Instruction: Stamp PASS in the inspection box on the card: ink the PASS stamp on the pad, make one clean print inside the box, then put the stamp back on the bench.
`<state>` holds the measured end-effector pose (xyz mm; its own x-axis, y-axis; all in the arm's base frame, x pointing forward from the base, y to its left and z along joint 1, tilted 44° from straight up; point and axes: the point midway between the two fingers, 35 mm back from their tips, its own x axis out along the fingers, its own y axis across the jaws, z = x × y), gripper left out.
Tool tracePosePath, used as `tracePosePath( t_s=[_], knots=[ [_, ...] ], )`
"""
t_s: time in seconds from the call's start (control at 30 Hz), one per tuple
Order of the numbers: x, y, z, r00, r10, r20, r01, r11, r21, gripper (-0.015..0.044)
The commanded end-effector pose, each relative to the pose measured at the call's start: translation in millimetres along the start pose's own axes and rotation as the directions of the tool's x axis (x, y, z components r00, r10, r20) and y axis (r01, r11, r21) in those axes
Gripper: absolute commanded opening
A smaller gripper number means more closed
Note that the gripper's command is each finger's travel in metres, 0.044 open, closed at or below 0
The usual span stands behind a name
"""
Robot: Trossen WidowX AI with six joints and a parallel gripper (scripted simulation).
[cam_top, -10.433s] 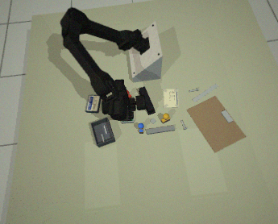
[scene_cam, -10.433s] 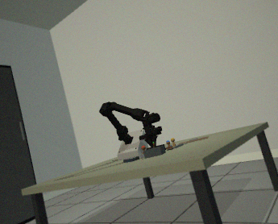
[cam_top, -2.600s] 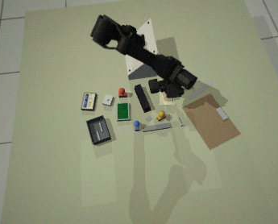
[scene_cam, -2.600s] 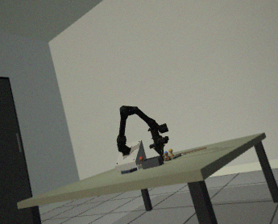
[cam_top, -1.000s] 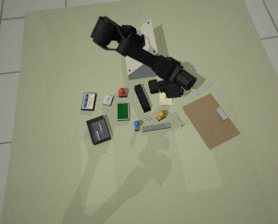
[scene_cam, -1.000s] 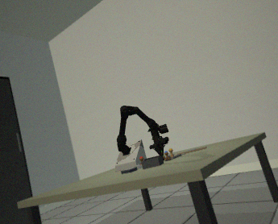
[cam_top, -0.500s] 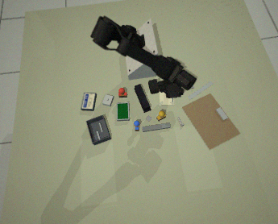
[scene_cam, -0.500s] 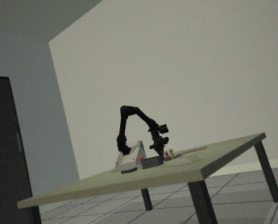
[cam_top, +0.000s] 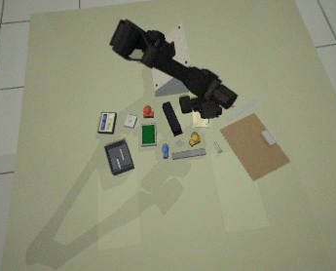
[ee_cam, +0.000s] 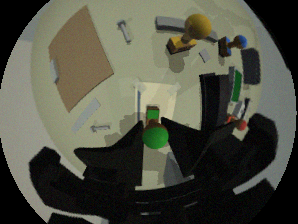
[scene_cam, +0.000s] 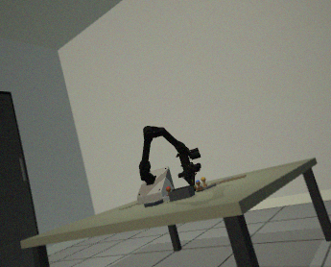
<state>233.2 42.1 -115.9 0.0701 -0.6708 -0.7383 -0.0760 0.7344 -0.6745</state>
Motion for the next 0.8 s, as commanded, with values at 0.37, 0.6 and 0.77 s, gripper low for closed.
tracePosePath(
  t_s=[0.37,0.6,0.77],
  knots=[
    [0.5,-1.2,-1.0,1.0,-0.005,-0.003,0.005,1.0,-0.001,0.0],
    [-2.9,-1.0,-0.9,1.0,-0.004,-0.003,0.004,1.0,-0.001,0.0],
    [-5.3,-0.9,-0.8,1.0,-0.004,-0.003,0.004,1.0,-0.001,0.0]
  ],
)
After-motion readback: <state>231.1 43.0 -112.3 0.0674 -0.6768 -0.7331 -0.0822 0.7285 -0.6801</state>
